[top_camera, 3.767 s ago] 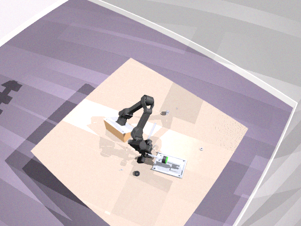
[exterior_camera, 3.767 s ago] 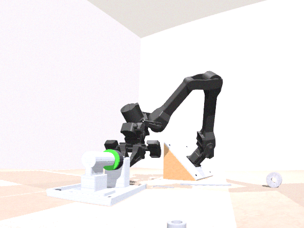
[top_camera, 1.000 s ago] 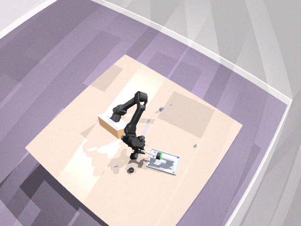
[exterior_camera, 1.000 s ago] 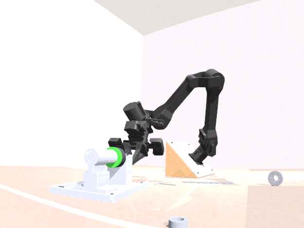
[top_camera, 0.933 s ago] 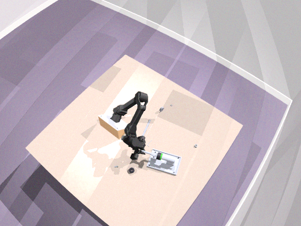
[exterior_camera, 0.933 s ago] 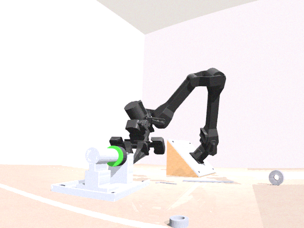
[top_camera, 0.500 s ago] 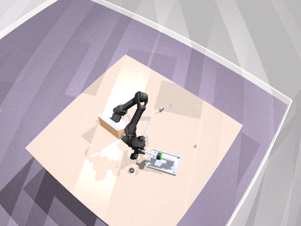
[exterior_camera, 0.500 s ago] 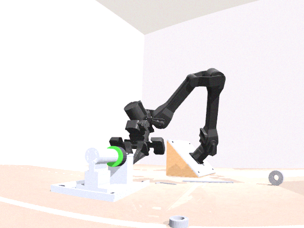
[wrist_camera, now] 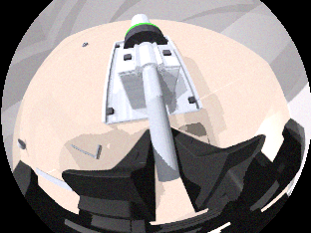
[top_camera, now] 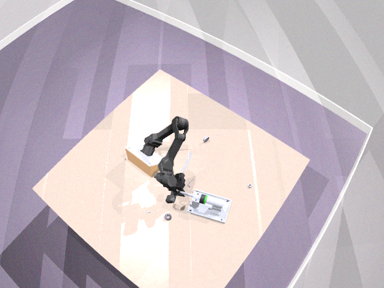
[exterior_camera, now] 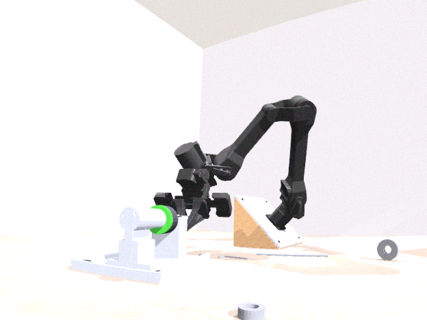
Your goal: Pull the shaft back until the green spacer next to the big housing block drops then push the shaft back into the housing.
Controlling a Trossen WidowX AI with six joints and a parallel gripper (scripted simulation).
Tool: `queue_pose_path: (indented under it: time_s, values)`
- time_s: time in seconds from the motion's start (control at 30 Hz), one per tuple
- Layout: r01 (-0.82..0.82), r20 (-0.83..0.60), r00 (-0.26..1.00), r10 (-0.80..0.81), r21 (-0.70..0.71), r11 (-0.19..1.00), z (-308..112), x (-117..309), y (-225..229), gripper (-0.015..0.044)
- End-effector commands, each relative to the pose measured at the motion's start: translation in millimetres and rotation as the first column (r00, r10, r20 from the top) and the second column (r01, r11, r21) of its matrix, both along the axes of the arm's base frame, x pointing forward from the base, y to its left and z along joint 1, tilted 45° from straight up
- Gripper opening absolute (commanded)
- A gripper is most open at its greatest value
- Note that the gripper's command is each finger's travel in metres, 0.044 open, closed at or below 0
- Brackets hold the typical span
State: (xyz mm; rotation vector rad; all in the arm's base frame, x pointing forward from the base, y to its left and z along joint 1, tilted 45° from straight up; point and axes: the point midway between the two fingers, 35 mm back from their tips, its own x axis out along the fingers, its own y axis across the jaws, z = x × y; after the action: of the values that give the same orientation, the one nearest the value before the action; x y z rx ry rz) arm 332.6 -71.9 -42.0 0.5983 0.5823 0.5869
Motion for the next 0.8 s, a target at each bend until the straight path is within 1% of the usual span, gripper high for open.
queue_pose_path:
  time_s: [0.0, 0.77]
  values:
    - [-0.002, 0.003, 1.000, 0.002, -0.002, 1.000, 0.3, -0.9, 0.1, 0.0000]
    - [-0.002, 0.003, 1.000, 0.002, -0.002, 1.000, -0.4, -3.3, -0.5, 0.0000]
